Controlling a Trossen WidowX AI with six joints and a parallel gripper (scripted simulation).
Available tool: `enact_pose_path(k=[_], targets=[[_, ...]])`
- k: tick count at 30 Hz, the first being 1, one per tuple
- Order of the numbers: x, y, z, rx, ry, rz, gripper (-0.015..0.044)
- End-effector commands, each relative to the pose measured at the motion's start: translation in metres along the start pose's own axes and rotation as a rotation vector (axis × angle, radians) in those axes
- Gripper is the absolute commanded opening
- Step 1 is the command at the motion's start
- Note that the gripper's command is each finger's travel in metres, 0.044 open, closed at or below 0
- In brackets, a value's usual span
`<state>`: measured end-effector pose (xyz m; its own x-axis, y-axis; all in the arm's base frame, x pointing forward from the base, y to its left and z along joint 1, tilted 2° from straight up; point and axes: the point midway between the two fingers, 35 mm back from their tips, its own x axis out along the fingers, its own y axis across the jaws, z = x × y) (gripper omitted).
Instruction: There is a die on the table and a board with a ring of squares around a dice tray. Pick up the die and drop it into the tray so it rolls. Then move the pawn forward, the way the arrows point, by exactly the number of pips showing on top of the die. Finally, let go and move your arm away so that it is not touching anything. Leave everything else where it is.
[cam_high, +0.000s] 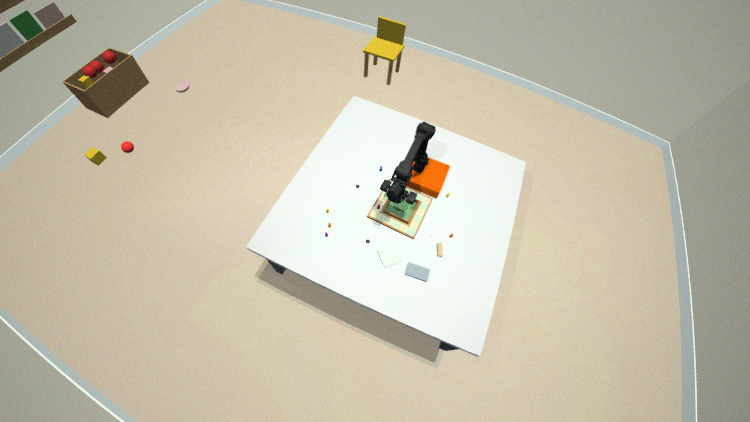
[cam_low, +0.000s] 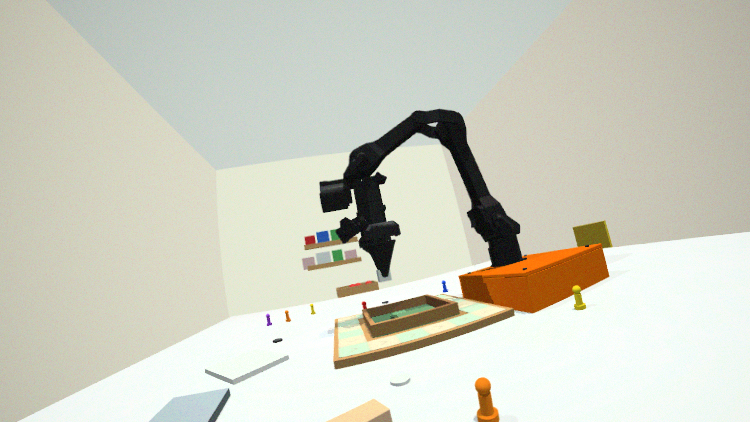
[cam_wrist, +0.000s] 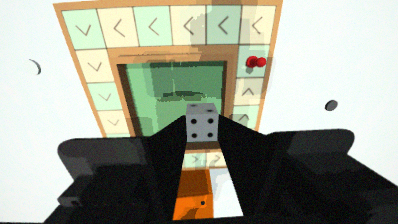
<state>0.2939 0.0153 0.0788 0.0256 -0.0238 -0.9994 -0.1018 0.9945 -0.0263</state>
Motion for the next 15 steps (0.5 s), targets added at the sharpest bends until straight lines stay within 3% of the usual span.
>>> enact_pose_path(k=[1,8,15], targets=[[0.006,0.021,-0.014,-0.035,0.0,-0.003,0.0],[0.01,0.032,-0.022,-0.056,-0.005,-0.003,0.0],[0.015,0.032,-0.017,-0.056,-0.217,0.008,0.0]])
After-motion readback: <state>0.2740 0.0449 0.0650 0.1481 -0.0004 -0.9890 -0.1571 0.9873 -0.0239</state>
